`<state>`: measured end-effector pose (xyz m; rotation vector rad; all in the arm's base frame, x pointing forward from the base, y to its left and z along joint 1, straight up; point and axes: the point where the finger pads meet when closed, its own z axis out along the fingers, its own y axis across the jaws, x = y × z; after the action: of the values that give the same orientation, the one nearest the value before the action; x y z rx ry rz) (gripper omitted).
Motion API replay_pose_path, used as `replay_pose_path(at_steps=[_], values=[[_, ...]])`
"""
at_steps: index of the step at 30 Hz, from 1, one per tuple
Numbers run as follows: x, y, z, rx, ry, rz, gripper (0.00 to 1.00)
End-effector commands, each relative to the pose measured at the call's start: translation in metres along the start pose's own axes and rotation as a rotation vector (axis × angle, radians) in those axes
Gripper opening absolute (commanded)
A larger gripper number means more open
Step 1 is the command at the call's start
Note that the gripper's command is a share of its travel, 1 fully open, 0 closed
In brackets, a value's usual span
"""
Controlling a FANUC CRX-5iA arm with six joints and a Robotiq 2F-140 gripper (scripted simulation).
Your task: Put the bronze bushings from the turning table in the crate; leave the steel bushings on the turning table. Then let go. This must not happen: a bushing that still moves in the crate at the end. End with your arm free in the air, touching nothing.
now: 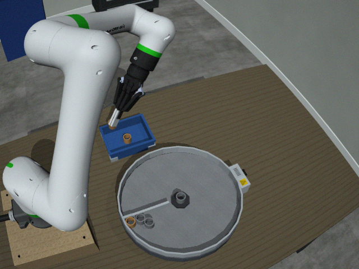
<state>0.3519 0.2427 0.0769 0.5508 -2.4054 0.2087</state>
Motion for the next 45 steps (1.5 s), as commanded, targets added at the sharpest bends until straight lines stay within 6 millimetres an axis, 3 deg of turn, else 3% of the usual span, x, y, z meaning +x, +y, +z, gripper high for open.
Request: replay_pose_path(at_steps=[1,7,15,45], values=[[-0.003,0.000,0.004,0.000,0.000,0.000,0.00],[-0.024,0.000,0.029,0.000,0.000,0.000,0.00],[-0.038,0.001,0.045,0.000,0.000,0.000,0.00],[-0.038,0.001,0.046,0.000,0.000,0.000,0.00]])
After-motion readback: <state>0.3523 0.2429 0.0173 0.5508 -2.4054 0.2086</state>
